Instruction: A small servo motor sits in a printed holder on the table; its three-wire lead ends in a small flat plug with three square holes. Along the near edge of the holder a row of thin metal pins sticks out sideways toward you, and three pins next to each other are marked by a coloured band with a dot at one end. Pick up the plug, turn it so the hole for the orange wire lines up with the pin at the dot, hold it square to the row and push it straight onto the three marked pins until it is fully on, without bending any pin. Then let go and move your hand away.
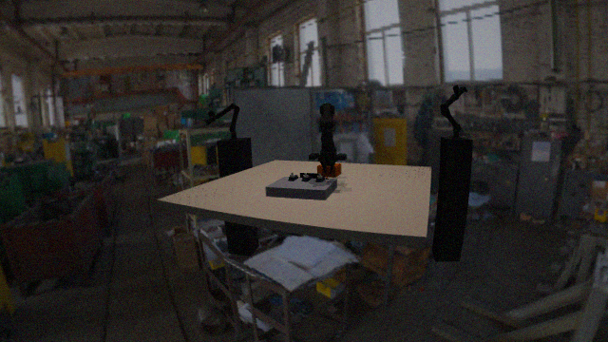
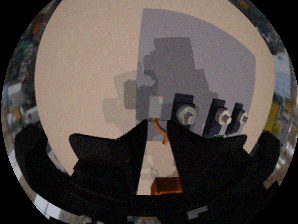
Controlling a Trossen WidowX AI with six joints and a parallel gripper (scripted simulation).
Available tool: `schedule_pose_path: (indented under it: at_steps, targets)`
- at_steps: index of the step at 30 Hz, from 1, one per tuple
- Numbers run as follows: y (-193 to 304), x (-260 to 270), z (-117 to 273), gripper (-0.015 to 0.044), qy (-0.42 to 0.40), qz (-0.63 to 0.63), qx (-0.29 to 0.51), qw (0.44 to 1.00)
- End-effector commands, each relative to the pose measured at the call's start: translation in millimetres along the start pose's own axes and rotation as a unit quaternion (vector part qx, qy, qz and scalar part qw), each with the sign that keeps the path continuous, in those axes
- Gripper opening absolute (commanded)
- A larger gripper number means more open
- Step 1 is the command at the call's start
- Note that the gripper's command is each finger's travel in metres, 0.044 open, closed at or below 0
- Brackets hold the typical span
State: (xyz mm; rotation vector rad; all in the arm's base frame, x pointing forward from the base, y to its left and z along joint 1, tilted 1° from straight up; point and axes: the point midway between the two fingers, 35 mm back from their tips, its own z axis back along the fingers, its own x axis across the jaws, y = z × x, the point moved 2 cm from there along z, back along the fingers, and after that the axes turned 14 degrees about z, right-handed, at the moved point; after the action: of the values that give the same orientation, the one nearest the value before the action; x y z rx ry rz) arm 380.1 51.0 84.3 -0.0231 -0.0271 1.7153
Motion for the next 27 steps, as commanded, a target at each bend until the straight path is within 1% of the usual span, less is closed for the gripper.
schedule_pose_path:
  at_steps: [1, 5, 23, 26, 27]
  targets:
    - [-2.0, 0.7, -2.6, 0.0115, 0.002, -0.003, 0.005, 1.0]
    - [-1.7, 0.6, -21.7, 0.0115, 0.002, -0.003, 0.005, 1.0]
    - [-1.4, 0.5, -38.3, 0.0115, 0.002, -0.003, 0.005, 1.0]
    - [-1.4, 0.5, -38.3, 0.0036, 0.002, -0.003, 0.005, 1.0]
    - [-1.4, 0.5, -38.3, 0.003, 0.002, -0.003, 0.005, 1.0]
